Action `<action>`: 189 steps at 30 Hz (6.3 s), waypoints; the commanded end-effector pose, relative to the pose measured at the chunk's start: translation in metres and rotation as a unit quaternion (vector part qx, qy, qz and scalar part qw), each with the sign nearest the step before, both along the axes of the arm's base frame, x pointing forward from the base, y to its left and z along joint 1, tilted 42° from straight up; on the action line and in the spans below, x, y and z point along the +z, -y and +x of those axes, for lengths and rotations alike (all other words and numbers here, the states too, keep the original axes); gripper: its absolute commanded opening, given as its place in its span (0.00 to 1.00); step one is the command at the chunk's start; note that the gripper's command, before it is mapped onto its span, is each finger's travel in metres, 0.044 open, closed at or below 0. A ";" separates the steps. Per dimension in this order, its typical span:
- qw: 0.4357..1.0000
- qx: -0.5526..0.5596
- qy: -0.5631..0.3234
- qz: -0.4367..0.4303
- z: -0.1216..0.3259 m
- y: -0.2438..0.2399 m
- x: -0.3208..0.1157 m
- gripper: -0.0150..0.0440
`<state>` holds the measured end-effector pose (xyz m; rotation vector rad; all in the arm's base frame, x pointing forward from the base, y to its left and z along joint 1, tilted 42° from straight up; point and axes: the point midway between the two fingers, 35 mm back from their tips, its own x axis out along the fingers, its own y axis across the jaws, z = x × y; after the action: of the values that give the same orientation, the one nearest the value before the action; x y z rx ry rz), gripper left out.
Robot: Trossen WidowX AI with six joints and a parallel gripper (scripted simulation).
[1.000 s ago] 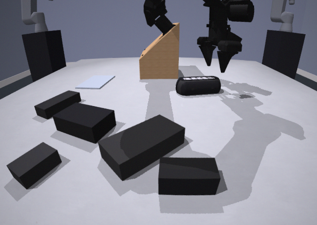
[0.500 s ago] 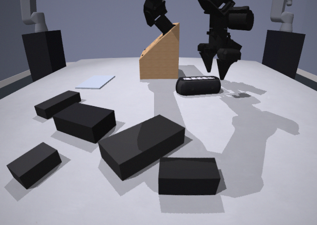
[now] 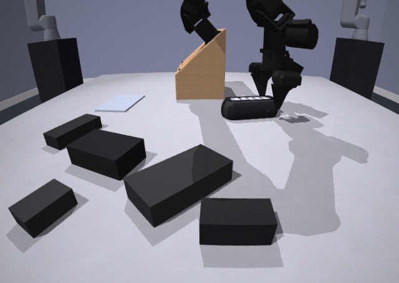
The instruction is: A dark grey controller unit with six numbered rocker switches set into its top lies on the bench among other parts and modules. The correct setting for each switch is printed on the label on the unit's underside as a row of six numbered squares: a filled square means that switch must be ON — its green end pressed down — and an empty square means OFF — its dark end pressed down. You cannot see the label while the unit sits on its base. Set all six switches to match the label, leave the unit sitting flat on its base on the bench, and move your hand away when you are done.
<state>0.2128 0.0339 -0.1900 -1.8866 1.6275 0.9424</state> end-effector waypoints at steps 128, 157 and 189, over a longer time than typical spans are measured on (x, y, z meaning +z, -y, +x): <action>1.000 -0.001 -0.002 -0.005 0.002 -0.010 0.075 0.82; 1.000 -0.001 -0.002 -0.006 0.005 -0.005 0.098 0.82; 1.000 -0.001 -0.002 -0.006 0.009 0.005 0.122 0.82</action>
<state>0.2208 0.0355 -0.0726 -1.8759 1.6275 0.9544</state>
